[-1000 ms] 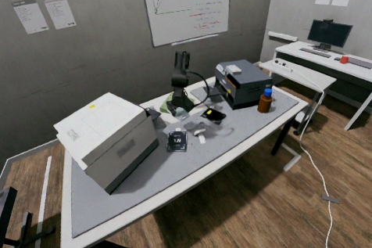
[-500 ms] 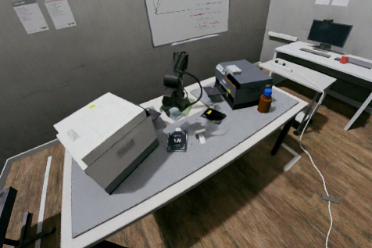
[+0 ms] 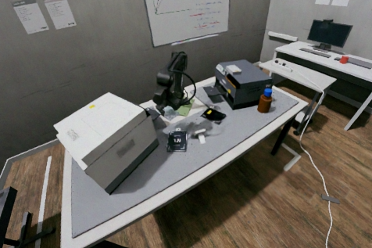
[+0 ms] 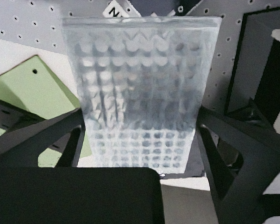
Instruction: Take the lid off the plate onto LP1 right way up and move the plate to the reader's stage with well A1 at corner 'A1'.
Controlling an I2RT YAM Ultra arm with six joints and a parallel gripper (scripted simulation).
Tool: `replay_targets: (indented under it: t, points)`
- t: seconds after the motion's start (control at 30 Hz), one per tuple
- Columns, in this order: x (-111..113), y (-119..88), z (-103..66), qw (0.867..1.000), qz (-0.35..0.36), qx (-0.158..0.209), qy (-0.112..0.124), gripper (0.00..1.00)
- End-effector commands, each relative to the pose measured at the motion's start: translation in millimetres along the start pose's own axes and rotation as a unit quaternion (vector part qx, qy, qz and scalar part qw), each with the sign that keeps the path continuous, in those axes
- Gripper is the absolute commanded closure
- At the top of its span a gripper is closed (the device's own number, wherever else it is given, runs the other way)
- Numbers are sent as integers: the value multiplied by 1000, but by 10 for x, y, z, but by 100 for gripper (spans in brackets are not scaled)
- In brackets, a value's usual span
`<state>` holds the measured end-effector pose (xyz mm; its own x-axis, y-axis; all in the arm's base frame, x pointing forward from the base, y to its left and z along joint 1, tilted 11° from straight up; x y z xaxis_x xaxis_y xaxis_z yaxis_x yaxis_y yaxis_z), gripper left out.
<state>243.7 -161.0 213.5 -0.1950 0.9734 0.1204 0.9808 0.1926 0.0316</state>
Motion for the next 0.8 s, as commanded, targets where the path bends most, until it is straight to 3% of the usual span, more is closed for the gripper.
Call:
replay_targets:
  t: [0.0, 0.3, 0.37, 0.53, 0.63, 0.77]
  points:
    - [-119, -16, -86, 1000, -12, -15, -4, 14]
    - [-262, -149, -89, 1000, -22, -21, -3, 14]
    - [-282, -199, -159, 999, -33, -35, -14, 14]
    - [-385, -298, -100, 999, -31, -27, -2, 14]
    - [-431, -365, -155, 998, -42, -39, -14, 14]
    - [-512, -448, -92, 999, -40, -32, 0, 14]
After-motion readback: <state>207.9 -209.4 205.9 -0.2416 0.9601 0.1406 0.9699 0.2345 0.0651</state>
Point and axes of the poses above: the point where the finger pads meet when closed, its own z axis out along the fingers, its own x axis across the jaws, y = z × x, the point moved 5 cm from there along -z, back along the fingers, and after that the axes turned 15 degrees about z, right-handed, at the moved point
